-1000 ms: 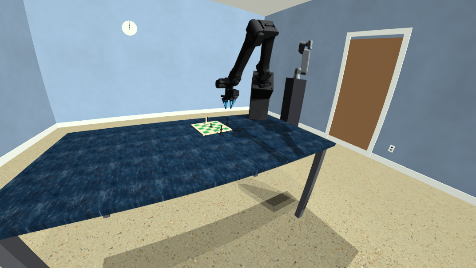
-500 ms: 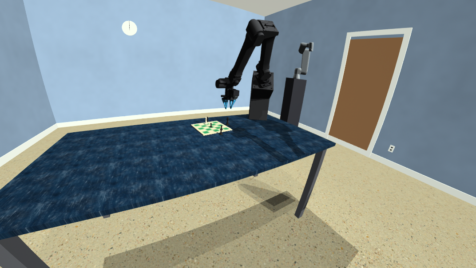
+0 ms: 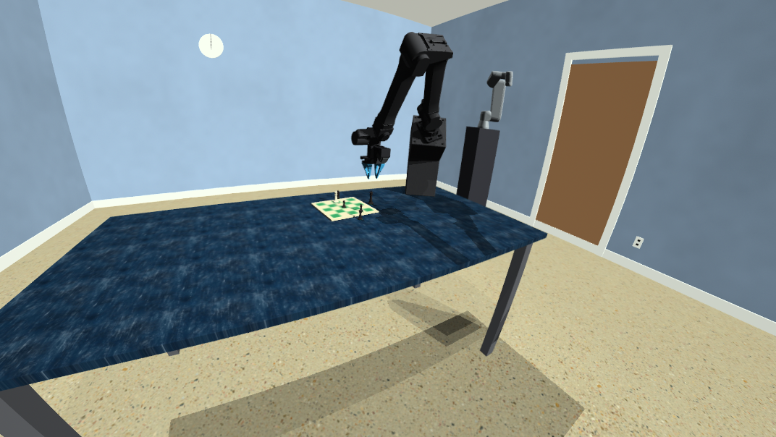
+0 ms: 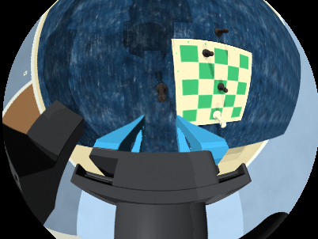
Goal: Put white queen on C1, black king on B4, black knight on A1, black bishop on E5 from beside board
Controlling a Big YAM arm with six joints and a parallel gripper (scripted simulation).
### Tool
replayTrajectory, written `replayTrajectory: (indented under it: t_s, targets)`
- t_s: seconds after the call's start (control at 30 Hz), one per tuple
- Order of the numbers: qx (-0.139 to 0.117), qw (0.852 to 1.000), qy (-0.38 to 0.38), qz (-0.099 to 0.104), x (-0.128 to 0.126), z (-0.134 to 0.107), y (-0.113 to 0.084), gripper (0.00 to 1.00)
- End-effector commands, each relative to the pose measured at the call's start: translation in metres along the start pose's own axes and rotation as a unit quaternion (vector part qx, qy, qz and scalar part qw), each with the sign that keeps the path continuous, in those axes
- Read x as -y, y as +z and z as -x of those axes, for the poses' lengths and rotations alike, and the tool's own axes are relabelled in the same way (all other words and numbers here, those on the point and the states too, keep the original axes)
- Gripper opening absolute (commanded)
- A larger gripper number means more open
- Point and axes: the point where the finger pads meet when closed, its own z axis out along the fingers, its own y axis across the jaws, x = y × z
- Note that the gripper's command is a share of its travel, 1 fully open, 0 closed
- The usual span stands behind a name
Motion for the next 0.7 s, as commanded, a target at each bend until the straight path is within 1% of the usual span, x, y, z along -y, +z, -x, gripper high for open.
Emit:
replayTrajectory:
  t_s: [0.0, 0.03, 0.1, 0.67]
  targets:
    - [0.002, 1.0, 0.003, 0.0, 0.003, 0.0, 0.004, 0.4]
    - [-0.001, 1.0, 0.007, -0.006, 0.005, -0.004, 0.002, 0.4]
    - [0.002, 1.0, 0.003, 0.0, 0.003, 0.0, 0.007, 0.4]
    - [0.002, 1.0, 0.003, 0.0, 0.002, 0.0, 0.029, 0.4]
